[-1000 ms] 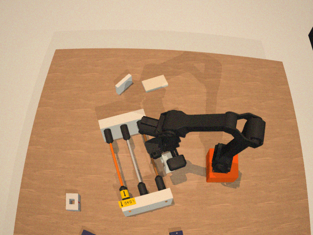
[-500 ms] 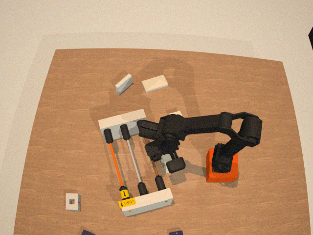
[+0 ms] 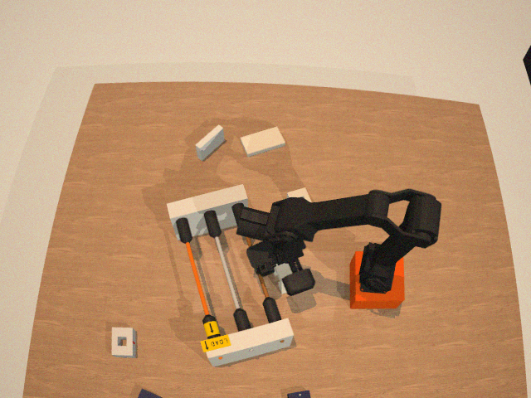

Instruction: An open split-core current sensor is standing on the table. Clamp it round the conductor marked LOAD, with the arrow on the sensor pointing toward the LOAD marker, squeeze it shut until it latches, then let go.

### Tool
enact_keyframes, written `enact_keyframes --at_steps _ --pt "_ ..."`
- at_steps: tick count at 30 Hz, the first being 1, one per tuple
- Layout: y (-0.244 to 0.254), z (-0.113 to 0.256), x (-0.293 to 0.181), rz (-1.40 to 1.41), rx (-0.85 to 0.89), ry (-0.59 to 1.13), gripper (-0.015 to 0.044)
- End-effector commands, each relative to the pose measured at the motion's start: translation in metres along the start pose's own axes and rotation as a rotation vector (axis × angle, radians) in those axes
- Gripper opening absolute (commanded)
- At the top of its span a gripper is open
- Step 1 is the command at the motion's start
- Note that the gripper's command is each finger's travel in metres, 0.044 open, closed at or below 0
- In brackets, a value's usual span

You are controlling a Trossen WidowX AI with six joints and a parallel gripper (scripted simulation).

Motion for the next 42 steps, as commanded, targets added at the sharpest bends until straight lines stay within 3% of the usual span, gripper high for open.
enact_keyframes --at_steps 1,22,30,42 --pt "0.000 0.000 0.000 0.000 0.000 -0.001 0.0355" --pt "0.000 0.000 0.000 0.000 0.000 -0.001 0.0215" --pt "-0.004 0.027 0.004 -0.001 0.000 0.001 0.0005" --pt "-0.005 0.091 0.005 -0.003 0.003 0.007 0.0000"
Point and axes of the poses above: the point midway between the two fingers, 35 mm back from their tips, its own z axis back along the fingers, its own y axis across the jaws, x = y × z, the point moved 3 cm from there along z, back along the fingers, and after that the axes turned 6 degrees about z, right-handed, at the moved point
